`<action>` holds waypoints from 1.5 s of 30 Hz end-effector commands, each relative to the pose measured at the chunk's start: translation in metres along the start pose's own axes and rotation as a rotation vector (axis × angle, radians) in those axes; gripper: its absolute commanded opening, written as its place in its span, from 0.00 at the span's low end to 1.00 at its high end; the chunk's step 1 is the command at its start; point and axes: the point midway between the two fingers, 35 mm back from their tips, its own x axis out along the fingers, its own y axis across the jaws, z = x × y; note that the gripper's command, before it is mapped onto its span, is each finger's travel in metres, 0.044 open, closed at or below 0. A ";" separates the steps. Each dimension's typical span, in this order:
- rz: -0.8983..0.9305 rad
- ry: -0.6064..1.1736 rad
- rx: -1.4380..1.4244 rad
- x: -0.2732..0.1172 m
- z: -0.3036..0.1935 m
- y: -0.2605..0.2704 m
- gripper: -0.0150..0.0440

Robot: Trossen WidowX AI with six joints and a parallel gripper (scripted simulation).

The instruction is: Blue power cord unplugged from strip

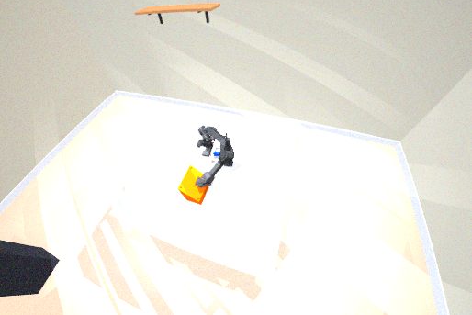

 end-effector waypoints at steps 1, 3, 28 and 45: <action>-0.006 0.000 -0.001 -0.002 -0.006 -0.002 0.53; -0.006 0.000 -0.001 -0.002 -0.010 -0.002 0.53; -0.005 0.002 -0.001 0.003 -0.038 -0.003 0.53; -0.005 -0.002 0.007 0.008 -0.038 -0.004 0.31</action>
